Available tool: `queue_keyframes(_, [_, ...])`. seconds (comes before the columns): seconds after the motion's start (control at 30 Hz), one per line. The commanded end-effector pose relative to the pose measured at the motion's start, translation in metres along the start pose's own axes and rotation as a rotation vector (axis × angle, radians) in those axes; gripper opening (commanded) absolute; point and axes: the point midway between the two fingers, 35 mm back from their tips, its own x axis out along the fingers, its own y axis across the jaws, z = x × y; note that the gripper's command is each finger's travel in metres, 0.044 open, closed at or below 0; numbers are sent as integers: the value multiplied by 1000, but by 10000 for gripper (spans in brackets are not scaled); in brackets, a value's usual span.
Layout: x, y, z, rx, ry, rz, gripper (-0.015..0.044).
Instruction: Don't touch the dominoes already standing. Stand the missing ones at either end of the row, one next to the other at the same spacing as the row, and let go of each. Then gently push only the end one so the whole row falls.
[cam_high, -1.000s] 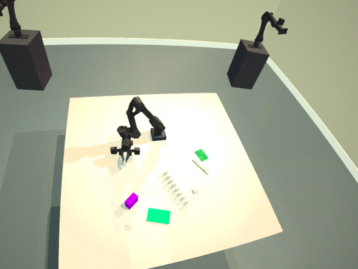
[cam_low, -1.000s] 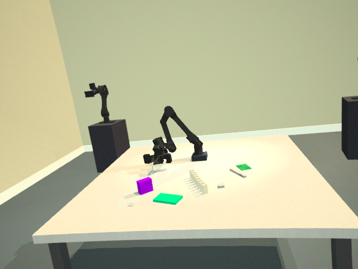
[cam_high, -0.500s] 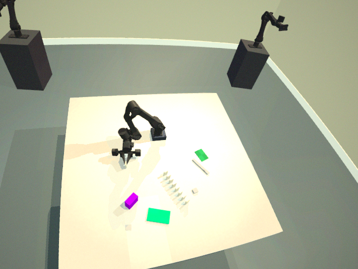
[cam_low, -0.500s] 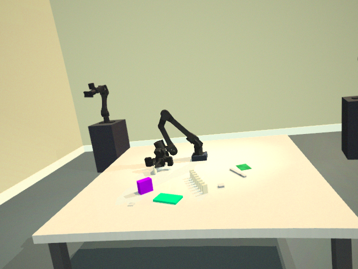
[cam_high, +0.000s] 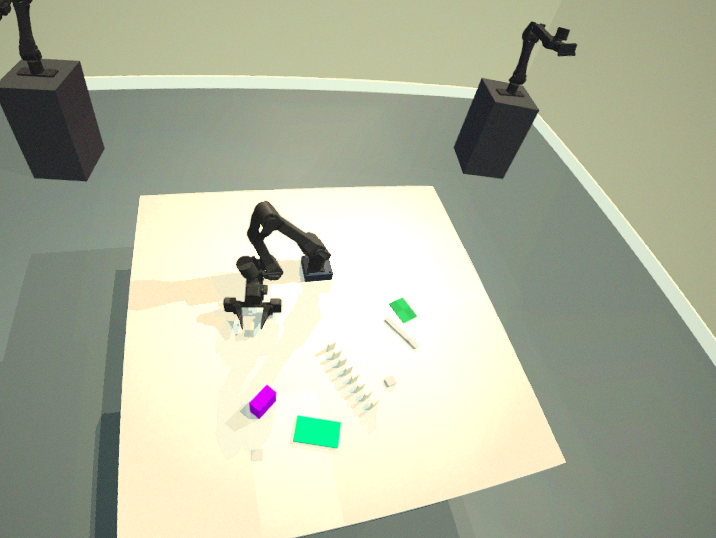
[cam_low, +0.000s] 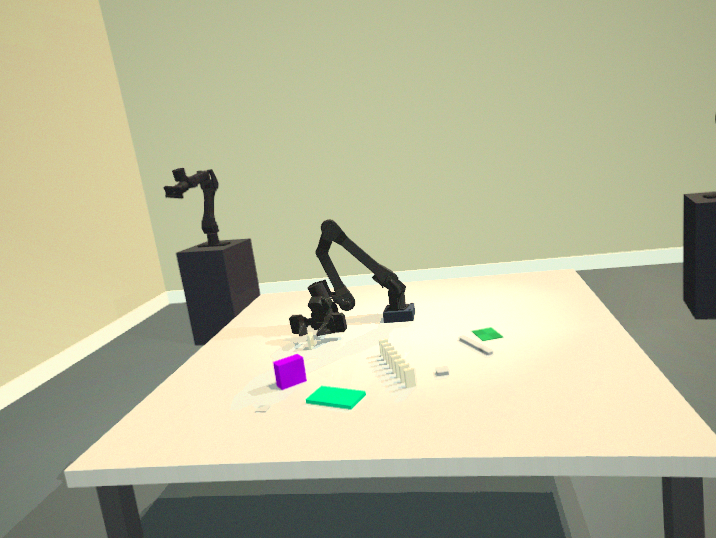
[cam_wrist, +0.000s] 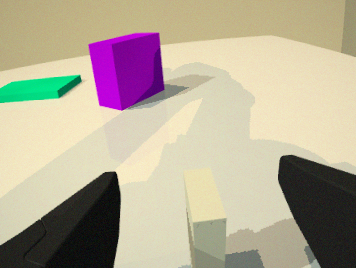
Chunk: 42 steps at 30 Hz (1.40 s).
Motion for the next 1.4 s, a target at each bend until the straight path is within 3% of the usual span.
queue_keyframes(0.0, [0, 0, -1, 6, 2, -3, 368])
queue_keyframes(0.1, [0, 0, 1, 5, 2, -3, 440])
queue_keyframes(0.37, [-4, 0, 49, -1, -1, 0, 440])
queue_keyframes(0.6, [3, -7, 50, -11, 21, -11, 440])
queue_keyframes(0.97, [62, -66, 58, -242, 460, -88, 440])
queue_keyframes(1.17, [64, -57, 64, -558, 803, 92, 440])
queue_keyframes(1.37, [67, -23, 79, -994, 1005, 520, 440])
